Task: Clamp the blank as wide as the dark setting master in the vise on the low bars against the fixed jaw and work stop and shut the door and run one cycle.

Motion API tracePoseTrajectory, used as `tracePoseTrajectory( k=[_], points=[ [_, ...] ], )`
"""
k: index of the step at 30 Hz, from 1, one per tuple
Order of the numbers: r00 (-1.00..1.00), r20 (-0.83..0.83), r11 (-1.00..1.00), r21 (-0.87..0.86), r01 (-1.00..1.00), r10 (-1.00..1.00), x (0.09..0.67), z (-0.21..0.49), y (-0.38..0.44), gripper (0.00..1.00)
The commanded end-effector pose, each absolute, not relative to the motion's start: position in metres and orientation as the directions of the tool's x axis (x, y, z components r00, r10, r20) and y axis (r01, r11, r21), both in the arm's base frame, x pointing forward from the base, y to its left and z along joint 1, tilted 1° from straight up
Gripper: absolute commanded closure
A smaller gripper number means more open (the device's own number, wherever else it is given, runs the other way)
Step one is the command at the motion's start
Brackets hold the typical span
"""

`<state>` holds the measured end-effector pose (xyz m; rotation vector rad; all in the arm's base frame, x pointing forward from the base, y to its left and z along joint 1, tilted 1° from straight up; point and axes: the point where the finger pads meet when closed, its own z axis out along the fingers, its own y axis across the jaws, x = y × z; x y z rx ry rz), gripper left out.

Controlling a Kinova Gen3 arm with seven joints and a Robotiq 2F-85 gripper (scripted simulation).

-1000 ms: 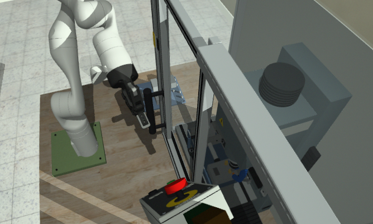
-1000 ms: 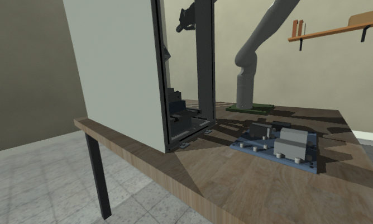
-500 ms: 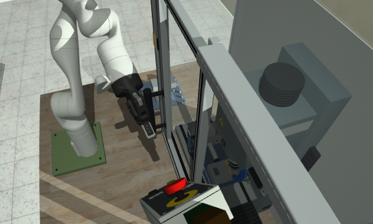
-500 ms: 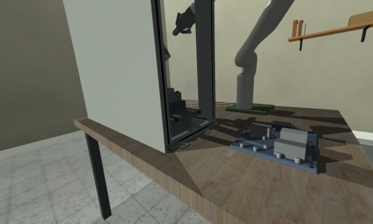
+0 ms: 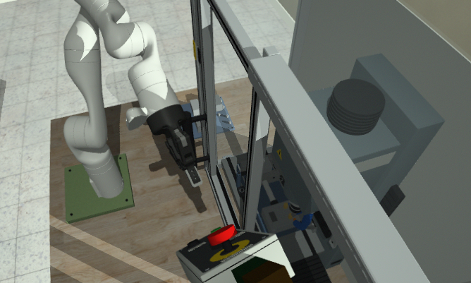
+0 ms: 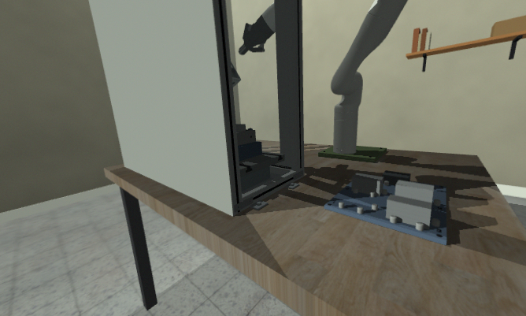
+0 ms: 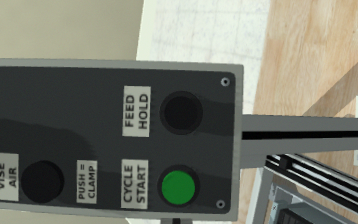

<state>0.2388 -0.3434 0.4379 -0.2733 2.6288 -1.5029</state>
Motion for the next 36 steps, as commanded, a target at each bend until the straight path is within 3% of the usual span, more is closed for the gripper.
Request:
tracePoseTrajectory(
  k=[1, 36],
  points=[
    [-0.981, -0.004, 0.5, -0.861, -0.096, -0.195, 0.236, 0.436, -0.347, 0.9],
    [-0.981, -0.004, 0.5, -0.861, -0.096, -0.195, 0.238, 0.423, -0.368, 0.9]
  ],
)
